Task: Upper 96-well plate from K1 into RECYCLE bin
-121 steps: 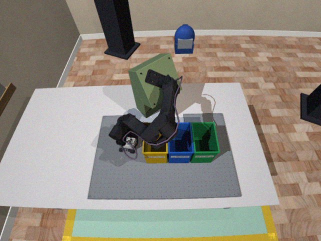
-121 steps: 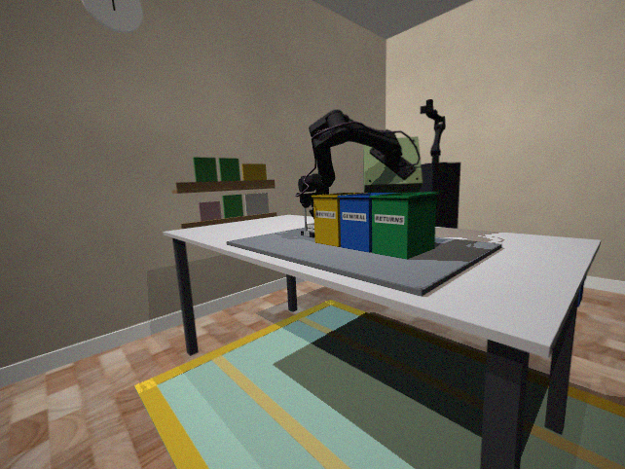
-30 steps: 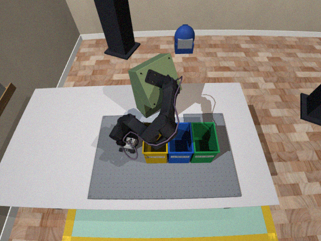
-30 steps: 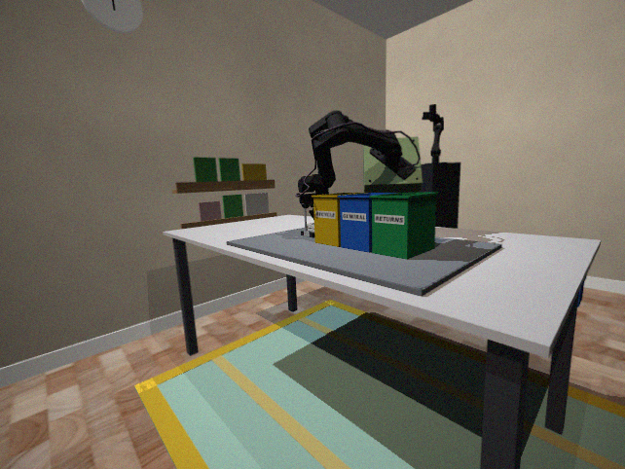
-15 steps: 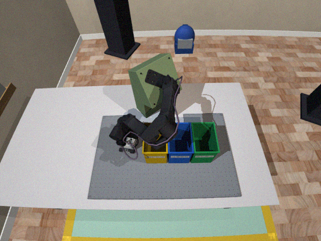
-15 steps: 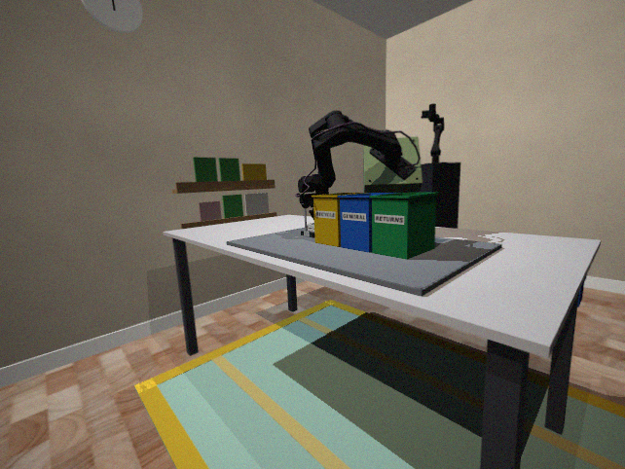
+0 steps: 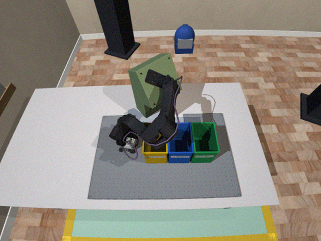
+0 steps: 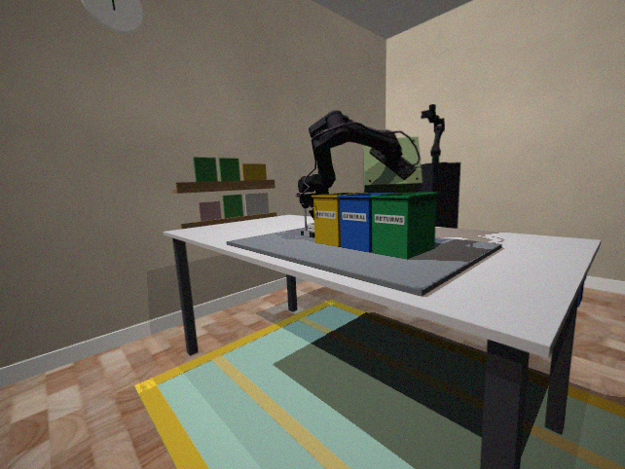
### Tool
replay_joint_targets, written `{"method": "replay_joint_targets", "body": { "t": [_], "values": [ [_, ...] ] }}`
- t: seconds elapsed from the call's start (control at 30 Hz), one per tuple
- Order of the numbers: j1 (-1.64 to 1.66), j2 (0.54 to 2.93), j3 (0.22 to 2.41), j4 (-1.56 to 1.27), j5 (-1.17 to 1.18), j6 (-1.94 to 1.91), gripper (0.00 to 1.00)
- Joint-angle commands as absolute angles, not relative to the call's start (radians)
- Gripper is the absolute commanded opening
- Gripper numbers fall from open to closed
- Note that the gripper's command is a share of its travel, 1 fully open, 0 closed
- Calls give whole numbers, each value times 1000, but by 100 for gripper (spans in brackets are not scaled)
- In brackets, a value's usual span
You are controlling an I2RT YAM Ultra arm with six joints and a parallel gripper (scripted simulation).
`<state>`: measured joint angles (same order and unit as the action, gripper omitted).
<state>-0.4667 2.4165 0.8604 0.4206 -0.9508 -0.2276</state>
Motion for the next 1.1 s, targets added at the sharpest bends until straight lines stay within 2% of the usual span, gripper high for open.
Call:
{"method": "replay_joint_targets", "body": {
  "t": [0.0,1.07],
  "values": [
    [-493,2413,864,427,-969,-224,0],
    [-584,2311,823,229,-1003,-378,0]
  ]
}}
